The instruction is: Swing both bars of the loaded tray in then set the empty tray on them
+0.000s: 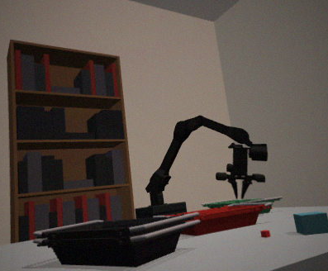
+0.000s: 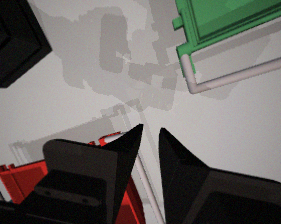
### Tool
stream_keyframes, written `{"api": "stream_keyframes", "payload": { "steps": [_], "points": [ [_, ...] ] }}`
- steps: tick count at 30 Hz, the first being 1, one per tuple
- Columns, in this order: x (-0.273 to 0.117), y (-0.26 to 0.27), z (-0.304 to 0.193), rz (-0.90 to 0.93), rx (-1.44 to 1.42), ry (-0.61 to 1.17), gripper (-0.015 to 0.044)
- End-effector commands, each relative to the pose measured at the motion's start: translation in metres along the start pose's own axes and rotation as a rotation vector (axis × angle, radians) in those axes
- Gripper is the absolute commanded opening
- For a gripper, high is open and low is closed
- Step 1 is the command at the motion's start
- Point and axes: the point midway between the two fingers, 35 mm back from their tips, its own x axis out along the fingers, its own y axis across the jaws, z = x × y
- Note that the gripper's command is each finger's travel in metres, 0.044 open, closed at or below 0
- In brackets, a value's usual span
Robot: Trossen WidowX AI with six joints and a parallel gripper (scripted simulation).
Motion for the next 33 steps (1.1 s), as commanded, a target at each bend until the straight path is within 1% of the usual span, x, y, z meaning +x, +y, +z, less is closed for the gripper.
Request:
{"api": "stream_keyframes", "payload": {
  "steps": [1,4,6,17,21,29,33],
  "points": [
    [-0.025,-0.012,-0.069,-0.101,-0.369,0.128,0.0084],
    [-0.033,-0.011,-0.093,-0.115,-0.492,0.180,0.0084],
    [-0.035,-0.011,-0.100,-0.117,-0.527,0.196,0.0084],
    [-0.035,-0.011,-0.100,-0.117,-0.529,0.197,0.0084],
    [-0.023,-0.013,-0.102,-0.117,-0.529,0.197,0.0084],
    [0.020,-0.020,-0.109,-0.117,-0.529,0.197,0.0084],
    [0.023,-0.020,-0.109,-0.117,-0.529,0.197,0.0084]
  ]
}}
